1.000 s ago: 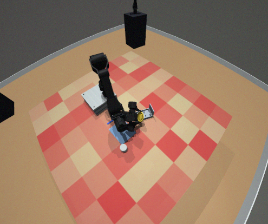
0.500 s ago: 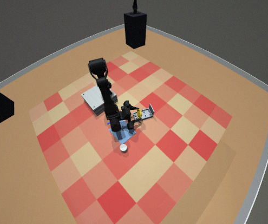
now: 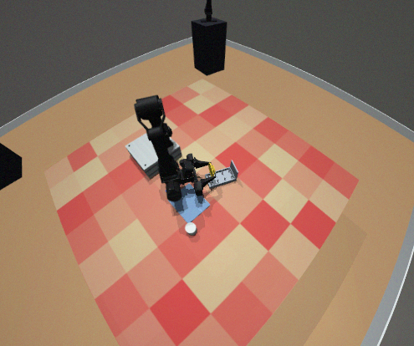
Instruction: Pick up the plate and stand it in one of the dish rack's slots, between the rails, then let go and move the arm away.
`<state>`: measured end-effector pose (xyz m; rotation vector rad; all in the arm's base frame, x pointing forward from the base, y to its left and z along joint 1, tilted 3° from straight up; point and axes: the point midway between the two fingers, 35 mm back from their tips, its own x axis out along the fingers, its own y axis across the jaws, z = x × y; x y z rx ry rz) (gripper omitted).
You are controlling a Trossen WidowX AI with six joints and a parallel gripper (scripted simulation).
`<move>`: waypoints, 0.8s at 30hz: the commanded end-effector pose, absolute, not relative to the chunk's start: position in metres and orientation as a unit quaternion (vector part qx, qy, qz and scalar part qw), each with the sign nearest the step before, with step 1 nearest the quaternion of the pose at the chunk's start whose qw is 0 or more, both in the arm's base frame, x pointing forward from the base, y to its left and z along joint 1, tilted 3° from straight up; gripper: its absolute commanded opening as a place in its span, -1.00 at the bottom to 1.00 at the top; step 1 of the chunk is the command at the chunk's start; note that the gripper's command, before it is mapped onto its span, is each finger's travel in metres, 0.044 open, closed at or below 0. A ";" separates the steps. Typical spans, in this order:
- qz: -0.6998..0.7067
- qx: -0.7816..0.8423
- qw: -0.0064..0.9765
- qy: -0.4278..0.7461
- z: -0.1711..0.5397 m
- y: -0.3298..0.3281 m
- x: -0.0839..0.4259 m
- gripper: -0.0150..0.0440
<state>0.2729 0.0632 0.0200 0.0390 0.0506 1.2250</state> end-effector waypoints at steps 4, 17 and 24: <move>0.576 0.020 0.817 0.016 0.020 0.064 0.270 -0.49; 0.578 0.023 0.815 0.032 0.004 0.067 0.276 -0.49; 0.579 0.016 0.815 0.029 -0.002 0.068 0.278 -0.49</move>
